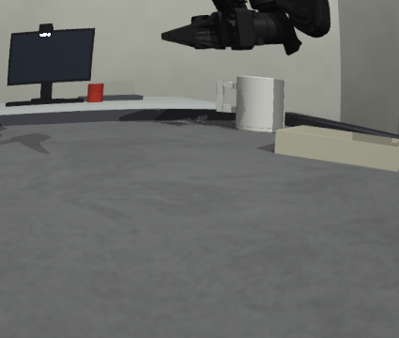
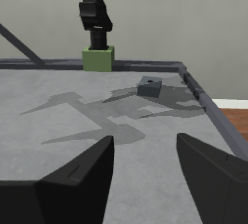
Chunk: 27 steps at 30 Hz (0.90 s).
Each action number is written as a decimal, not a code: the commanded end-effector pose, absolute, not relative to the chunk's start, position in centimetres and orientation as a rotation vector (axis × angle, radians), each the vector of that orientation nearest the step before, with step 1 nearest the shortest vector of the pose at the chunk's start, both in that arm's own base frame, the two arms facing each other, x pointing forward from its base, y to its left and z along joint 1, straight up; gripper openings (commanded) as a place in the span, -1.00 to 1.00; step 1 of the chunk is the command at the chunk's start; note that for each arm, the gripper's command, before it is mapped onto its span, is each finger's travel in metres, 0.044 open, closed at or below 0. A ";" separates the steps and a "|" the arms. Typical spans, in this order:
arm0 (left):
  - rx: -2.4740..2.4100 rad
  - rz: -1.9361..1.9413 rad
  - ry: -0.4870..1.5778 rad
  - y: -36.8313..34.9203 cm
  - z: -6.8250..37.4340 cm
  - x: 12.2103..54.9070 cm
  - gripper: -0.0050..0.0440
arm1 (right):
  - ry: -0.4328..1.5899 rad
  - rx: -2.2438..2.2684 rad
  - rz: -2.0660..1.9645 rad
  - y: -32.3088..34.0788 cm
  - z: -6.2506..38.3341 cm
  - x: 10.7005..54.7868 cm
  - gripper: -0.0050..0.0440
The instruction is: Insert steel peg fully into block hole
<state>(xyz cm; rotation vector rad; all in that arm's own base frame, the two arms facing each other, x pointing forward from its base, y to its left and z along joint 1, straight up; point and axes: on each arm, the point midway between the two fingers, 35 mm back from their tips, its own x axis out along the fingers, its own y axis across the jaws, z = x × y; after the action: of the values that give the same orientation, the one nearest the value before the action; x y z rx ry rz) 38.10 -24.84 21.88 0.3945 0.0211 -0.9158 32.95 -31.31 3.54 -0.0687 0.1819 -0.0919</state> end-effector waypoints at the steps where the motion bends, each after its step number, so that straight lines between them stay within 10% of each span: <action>1: 0.342 -0.796 0.119 -23.2 22.7 41.8 1.00 | 0.200 -0.132 -0.089 -30.8 4.7 33.6 -0.06; 27: 0.029 -0.116 0.526 -7.3 19.0 51.8 1.00 | 0.578 -0.667 0.163 -20.7 1.8 36.4 -0.06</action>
<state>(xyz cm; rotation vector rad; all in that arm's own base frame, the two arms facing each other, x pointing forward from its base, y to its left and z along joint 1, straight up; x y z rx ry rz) 50.98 -7.91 17.67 0.0476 0.5366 -0.1511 36.00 -22.58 0.99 -0.5220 0.5105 0.0992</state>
